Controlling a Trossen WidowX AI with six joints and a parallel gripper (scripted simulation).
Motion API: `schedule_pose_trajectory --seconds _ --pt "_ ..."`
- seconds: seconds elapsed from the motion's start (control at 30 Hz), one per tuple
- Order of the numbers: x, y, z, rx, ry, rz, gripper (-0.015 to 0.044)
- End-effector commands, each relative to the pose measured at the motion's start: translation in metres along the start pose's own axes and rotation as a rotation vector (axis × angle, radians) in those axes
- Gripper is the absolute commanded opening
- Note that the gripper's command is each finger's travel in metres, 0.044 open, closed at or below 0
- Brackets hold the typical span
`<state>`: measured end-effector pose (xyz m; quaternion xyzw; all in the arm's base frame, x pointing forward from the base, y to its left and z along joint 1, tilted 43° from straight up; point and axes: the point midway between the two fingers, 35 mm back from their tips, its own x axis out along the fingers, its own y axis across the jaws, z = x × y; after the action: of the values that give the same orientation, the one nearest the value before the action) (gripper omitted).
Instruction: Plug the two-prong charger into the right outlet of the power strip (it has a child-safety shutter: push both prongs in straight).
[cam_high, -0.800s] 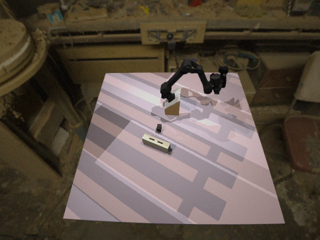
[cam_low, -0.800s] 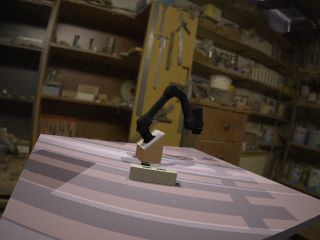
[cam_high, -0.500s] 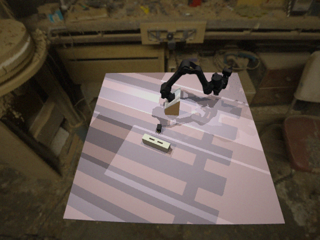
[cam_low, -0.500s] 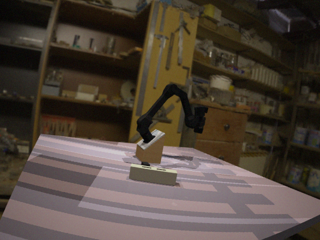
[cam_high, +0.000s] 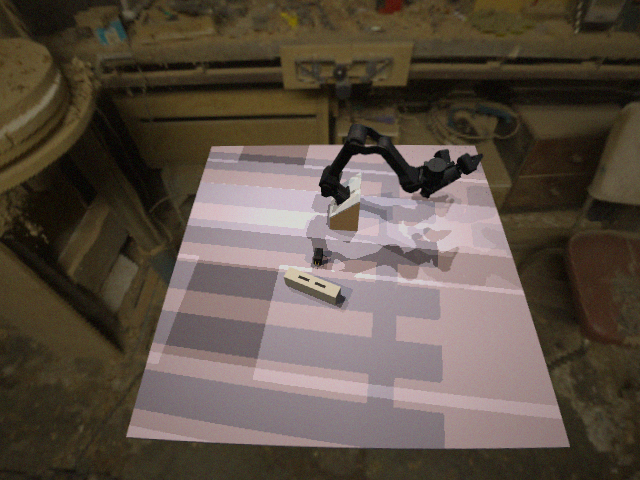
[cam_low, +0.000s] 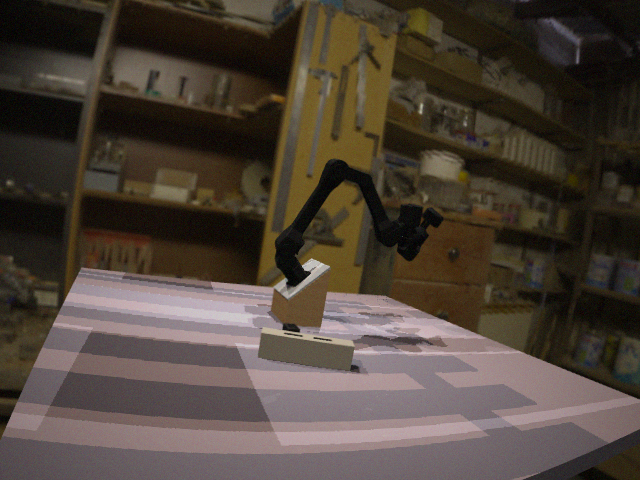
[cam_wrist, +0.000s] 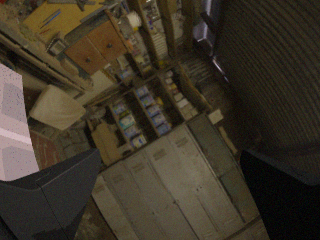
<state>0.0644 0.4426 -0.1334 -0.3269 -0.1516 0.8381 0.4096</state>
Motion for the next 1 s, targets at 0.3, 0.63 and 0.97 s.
schedule_pose_trajectory --seconds 0.3,0.63,0.97 --pt "-0.058 -0.040 -0.056 0.343 0.285 -0.124 0.0440" --pt "-0.120 -0.055 -0.096 0.621 0.505 -0.242 0.0440" --pt "-0.190 -0.056 -0.125 0.888 0.713 -0.373 0.0440"
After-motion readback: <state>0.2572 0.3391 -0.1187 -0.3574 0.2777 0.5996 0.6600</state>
